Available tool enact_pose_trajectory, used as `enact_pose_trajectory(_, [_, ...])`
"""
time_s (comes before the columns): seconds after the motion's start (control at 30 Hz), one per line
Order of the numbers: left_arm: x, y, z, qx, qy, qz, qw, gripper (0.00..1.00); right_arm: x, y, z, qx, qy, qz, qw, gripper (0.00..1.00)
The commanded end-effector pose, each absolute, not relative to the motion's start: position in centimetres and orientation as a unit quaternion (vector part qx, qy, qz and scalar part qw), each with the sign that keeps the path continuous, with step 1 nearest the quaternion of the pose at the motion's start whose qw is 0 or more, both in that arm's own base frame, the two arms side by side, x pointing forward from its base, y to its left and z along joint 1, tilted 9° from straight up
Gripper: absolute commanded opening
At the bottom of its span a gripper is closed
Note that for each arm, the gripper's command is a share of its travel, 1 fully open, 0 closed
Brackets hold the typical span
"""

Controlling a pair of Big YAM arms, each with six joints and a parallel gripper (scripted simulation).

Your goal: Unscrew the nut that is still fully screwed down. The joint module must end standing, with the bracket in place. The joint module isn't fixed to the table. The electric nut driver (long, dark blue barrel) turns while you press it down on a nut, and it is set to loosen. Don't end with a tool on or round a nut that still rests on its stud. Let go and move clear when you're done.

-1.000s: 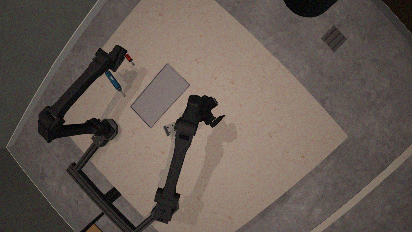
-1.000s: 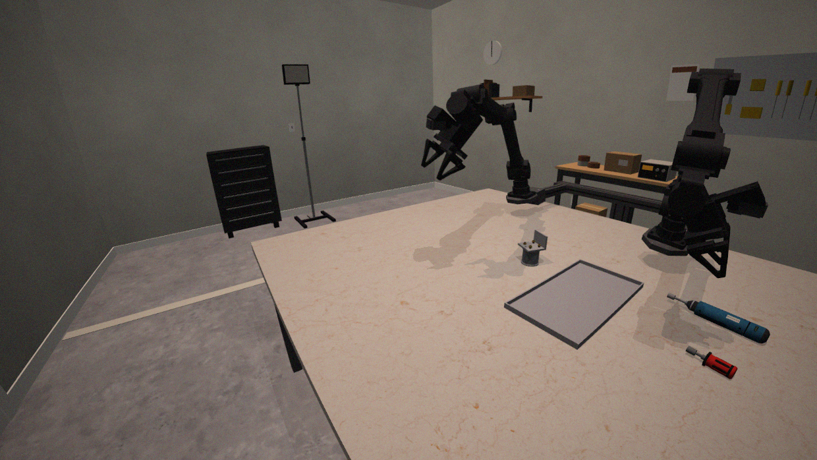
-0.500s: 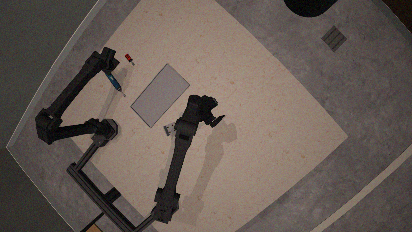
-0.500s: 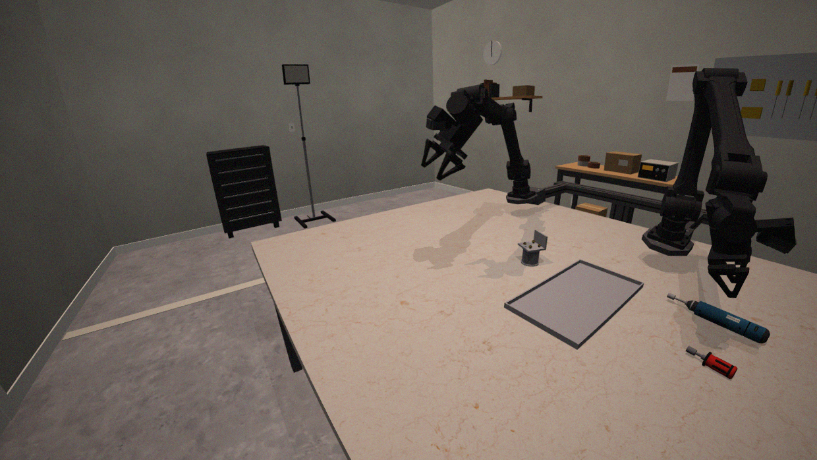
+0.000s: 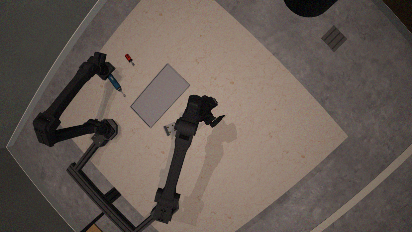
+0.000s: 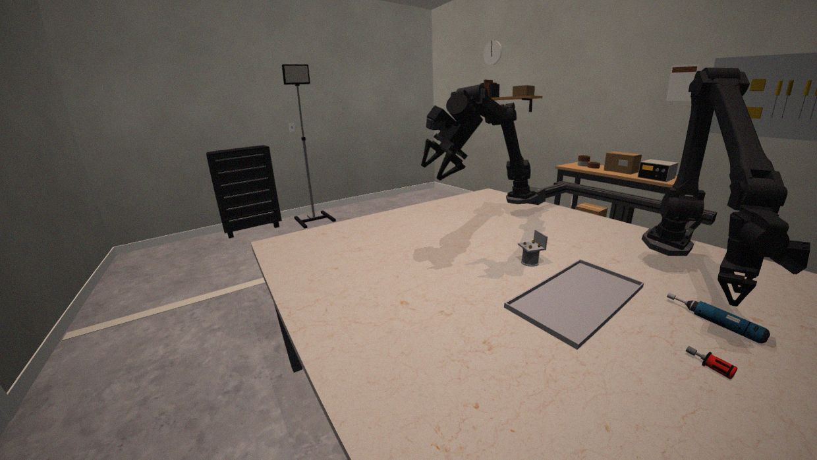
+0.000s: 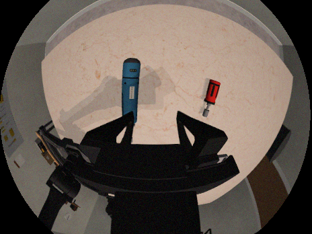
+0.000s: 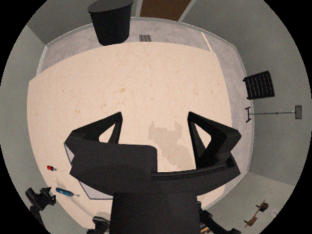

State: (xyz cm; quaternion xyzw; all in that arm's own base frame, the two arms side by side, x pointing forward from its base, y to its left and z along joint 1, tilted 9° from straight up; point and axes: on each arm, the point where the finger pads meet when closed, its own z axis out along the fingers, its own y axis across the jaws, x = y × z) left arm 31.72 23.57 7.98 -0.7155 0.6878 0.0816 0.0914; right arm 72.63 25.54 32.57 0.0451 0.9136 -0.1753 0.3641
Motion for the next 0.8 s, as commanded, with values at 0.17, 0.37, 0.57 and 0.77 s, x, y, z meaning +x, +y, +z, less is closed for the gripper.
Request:
enact_pose_trajectory(0.17, [30.5, 24.2, 7.5, -0.687, 0.717, 0.065, 0.099, 0.65, 72.7, 25.7, 34.9, 0.052, 0.908, -0.165, 0.382, 1.00])
enact_pose_trajectory(0.37, [27.3, 24.6, 5.3, -0.681, 0.726, 0.021, 0.095, 0.65, 72.7, 25.7, 34.9, 0.052, 0.908, -0.165, 0.382, 1.00])
enact_pose_trajectory(0.57, [24.8, 24.7, 3.3, -0.672, 0.735, -0.016, 0.089, 0.65, 72.7, 25.7, 34.9, 0.052, 0.908, -0.165, 0.382, 1.00])
enact_pose_trajectory(0.77, [26.0, 24.6, 3.9, -0.661, 0.744, -0.016, 0.098, 0.65, 72.7, 25.7, 34.9, 0.052, 0.908, -0.165, 0.382, 1.00])
